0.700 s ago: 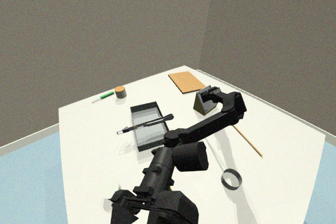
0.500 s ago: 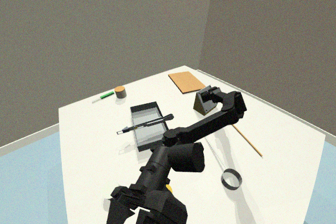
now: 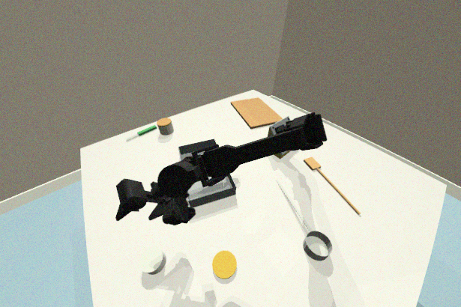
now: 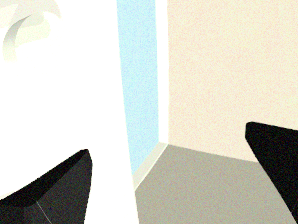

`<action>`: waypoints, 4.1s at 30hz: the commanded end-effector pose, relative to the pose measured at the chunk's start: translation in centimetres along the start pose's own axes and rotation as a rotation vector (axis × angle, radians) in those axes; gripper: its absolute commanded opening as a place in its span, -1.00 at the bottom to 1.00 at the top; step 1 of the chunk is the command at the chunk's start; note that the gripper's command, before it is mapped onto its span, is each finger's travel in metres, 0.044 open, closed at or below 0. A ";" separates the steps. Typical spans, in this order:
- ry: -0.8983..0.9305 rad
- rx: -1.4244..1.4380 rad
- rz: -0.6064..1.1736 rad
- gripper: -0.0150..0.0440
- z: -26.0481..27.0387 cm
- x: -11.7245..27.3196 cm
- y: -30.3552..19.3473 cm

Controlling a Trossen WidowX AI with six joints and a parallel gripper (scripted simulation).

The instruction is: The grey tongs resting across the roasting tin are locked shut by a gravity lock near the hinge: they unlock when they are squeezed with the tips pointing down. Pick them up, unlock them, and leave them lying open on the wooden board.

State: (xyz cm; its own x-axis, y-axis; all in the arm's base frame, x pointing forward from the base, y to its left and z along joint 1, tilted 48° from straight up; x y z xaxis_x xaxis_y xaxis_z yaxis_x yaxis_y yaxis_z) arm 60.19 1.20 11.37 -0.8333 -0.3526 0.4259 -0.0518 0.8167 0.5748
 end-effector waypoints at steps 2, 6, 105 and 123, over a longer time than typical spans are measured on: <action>0.227 -0.307 0.118 1.00 4.3 1.5 -4.7; 0.438 -0.644 0.260 1.00 8.7 4.1 -8.3; 0.929 -1.690 0.771 -0.30 22.4 11.2 -9.2; 0.920 -1.693 0.776 -1.00 14.6 15.2 -11.5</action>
State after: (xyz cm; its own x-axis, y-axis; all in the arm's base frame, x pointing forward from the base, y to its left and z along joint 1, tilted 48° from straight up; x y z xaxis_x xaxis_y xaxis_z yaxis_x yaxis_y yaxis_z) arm 39.67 -3.40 -1.65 0.0936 -0.7366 0.6698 0.9827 -0.0397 -0.1809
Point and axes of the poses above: the point midway between the two fingers, 35 mm back from their tips, its own x axis back along the fingers, its own z axis across the jaws, y = z × x, the point moved 3 cm from there along x, back along the fingers, and after that the axes turned 6 degrees about x, right-handed, at the moved point
